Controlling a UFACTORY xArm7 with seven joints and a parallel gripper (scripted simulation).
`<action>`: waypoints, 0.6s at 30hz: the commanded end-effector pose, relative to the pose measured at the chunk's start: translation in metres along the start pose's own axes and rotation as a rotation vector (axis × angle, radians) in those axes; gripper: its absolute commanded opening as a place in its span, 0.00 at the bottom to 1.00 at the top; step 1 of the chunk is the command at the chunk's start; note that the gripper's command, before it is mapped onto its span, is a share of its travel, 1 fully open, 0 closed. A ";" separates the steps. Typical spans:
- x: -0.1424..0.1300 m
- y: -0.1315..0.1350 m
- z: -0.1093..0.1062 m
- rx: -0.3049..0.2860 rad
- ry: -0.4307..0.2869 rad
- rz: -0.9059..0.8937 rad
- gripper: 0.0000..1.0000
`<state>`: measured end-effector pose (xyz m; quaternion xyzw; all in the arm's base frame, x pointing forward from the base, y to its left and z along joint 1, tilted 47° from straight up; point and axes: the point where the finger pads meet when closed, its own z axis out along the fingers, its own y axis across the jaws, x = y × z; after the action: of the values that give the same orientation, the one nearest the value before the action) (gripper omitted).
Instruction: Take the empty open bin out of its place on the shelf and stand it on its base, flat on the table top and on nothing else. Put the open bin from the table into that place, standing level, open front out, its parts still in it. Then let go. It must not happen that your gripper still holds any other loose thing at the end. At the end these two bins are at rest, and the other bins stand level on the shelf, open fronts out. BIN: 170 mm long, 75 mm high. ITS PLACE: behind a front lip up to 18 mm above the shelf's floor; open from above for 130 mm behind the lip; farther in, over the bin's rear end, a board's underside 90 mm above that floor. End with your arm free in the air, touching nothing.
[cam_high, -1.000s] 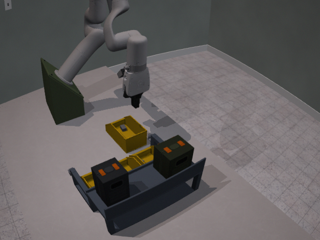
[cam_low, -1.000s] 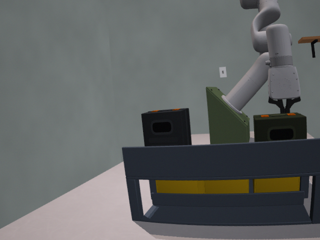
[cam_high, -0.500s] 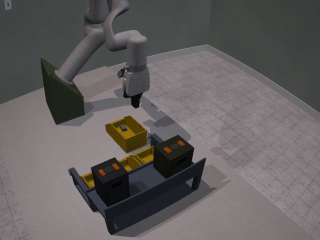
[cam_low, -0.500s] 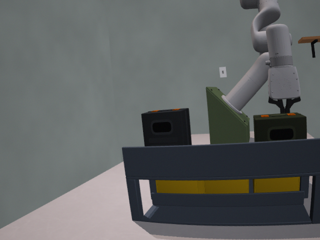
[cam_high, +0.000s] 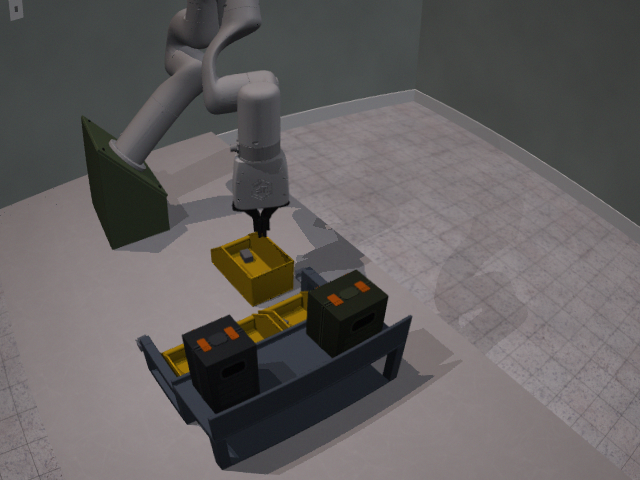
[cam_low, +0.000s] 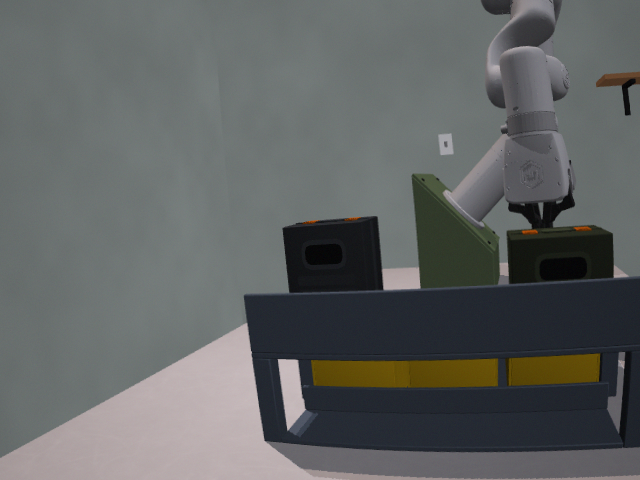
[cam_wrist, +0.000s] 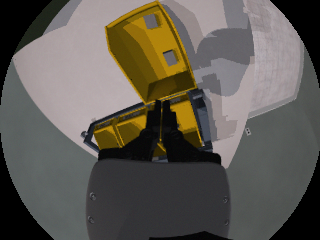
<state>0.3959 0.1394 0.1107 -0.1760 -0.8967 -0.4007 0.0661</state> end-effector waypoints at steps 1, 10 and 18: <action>-0.054 -0.022 0.021 0.003 0.045 0.275 0.00; -0.089 -0.045 0.027 0.009 0.028 0.580 0.00; -0.136 -0.076 0.027 0.024 -0.003 0.989 0.00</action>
<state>0.4686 0.0900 0.0264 -0.5022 -0.7649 -0.3539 0.1936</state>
